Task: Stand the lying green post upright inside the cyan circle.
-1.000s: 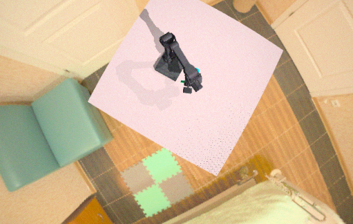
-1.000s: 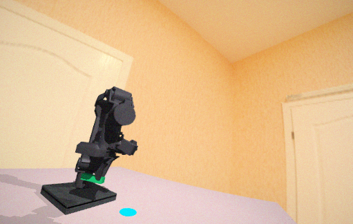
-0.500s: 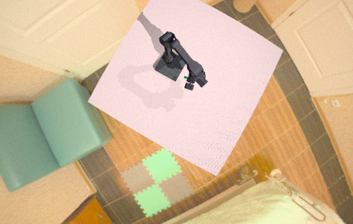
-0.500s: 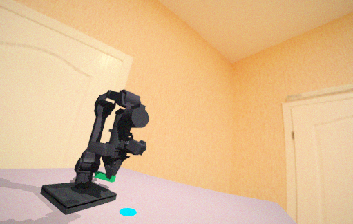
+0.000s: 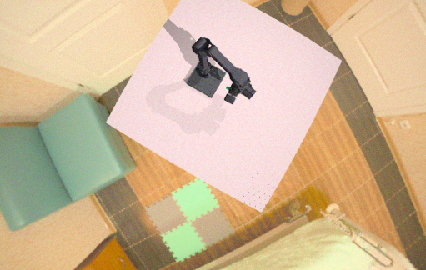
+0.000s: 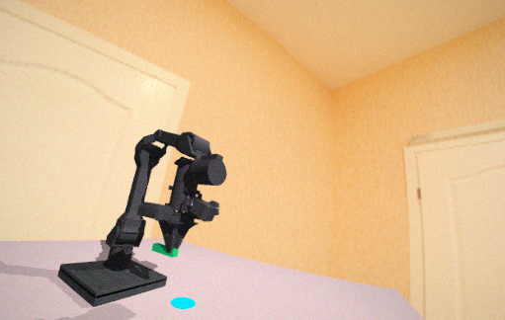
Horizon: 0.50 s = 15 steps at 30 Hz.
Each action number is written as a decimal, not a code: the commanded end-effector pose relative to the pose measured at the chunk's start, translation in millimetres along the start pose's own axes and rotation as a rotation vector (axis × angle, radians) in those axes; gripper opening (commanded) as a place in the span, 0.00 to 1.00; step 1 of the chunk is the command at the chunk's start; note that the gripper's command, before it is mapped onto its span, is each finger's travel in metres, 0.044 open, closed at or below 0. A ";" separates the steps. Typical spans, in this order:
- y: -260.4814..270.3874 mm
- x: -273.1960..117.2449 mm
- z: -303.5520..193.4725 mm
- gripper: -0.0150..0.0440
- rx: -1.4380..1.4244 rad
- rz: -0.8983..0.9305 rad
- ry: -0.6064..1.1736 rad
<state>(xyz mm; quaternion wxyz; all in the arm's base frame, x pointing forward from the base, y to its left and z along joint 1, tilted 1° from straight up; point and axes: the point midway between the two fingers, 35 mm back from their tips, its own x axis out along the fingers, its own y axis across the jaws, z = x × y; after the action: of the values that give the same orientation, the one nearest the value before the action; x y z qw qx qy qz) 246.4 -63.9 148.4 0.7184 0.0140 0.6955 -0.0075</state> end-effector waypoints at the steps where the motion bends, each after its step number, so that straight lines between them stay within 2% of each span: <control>1: 7.7 -1.7 0.8 0.29 0.049 -0.005 0.000; 15: 37.7 -5.1 2.4 0.29 0.212 -0.001 -0.001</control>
<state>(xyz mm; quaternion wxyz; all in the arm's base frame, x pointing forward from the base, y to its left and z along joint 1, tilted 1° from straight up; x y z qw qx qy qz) 249.8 -31.9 152.3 0.7143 0.0774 0.6923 -0.0665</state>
